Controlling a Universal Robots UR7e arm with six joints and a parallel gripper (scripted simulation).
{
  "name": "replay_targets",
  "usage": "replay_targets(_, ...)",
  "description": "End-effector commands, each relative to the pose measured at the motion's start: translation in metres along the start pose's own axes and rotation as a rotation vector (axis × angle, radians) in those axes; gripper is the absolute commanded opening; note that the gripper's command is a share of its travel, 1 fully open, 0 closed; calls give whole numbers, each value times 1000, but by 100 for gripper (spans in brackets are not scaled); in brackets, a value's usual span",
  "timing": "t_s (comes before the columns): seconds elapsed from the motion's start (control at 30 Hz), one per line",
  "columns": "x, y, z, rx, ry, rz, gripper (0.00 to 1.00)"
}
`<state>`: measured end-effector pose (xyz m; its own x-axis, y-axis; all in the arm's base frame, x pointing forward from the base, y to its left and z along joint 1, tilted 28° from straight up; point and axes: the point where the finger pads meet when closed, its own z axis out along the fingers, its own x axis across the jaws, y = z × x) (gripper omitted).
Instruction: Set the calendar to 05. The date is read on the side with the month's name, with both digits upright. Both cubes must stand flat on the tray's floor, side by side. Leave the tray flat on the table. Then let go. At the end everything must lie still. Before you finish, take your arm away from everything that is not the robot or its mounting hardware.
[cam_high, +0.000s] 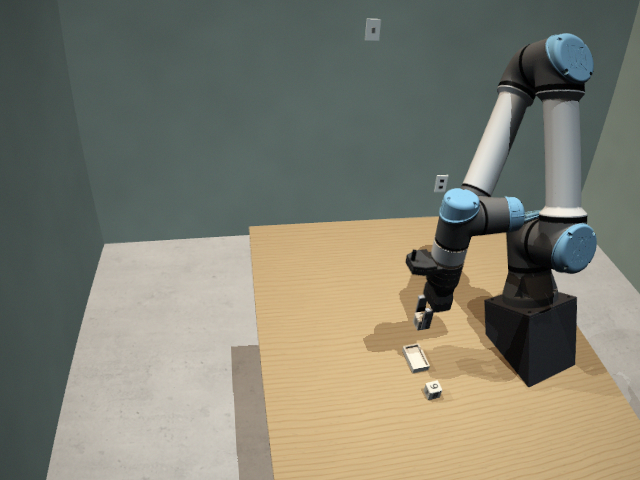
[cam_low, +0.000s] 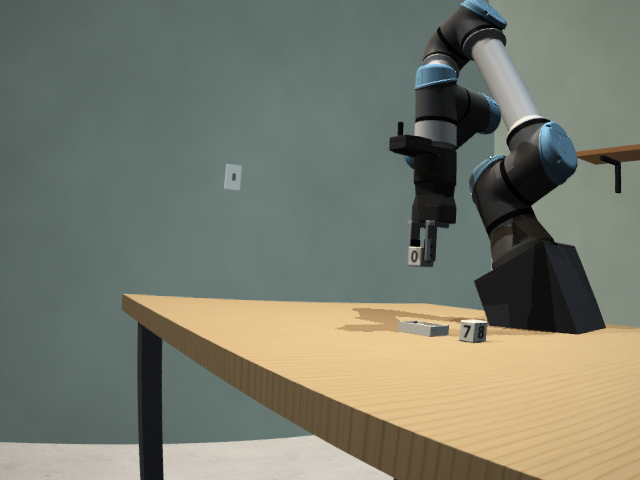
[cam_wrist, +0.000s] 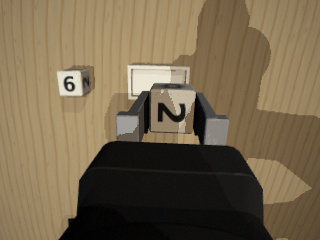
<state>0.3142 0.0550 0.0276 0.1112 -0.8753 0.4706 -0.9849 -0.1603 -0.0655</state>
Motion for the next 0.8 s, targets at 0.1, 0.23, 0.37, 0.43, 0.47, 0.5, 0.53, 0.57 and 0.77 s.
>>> replay_targets(0.1, 0, 0, 5, 1, 0, 1, 60)
replay_targets(0.23, 0, 0, 11, 1, 0, 1, 60)
replay_targets(0.37, 0, 0, 20, 1, 0, 1, 60)
replay_targets(0.43, 0, 0, 26, 1, 0, 1, 60)
replay_targets(0.47, 0, 0, 29, 1, 0, 1, 60)
replay_targets(0.5, 0, 0, 33, 1, 0, 1, 60)
replay_targets(0.53, 0, 0, 36, 1, 0, 1, 60)
replay_targets(0.57, 0, 0, 39, 1, 0, 1, 60)
replay_targets(0.77, 0, 0, 55, 1, 0, 1, 60)
